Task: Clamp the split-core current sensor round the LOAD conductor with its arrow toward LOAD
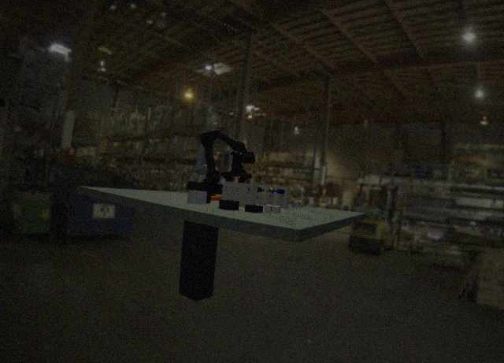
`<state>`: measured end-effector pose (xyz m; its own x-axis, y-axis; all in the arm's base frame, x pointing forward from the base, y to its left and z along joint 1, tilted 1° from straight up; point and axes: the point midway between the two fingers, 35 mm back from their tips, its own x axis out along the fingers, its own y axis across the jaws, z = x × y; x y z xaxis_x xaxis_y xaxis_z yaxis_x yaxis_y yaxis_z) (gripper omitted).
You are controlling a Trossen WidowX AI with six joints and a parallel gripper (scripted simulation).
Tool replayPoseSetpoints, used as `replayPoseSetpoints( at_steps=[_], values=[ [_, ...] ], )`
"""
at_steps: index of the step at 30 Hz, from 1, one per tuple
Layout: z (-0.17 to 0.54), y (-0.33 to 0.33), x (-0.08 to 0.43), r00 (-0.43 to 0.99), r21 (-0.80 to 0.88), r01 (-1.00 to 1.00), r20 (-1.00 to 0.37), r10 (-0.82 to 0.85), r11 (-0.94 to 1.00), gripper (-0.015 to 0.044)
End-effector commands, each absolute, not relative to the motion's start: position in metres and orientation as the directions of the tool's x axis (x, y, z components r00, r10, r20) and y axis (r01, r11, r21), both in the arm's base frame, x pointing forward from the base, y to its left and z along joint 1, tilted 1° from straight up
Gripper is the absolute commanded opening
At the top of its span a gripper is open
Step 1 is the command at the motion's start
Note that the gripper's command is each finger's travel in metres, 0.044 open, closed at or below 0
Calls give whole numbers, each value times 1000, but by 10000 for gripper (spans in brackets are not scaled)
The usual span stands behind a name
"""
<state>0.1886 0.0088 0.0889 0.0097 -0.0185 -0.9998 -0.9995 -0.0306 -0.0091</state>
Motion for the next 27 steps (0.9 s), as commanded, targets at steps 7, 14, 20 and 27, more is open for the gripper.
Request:
replayPoseSetpoints(
  at_steps=[7,14,20,27],
  values=[
    [72,8,186,4,-4,-999,-1000,-16,-34,320],
    [75,8,187,8,-8,-1000,-1000,-19,-31,287],
    [75,8,187,8,-8,-1000,-1000,-19,-31,247],
    [75,8,187,8,-8,-1000,-1000,-19,-31,200]
  ],
)
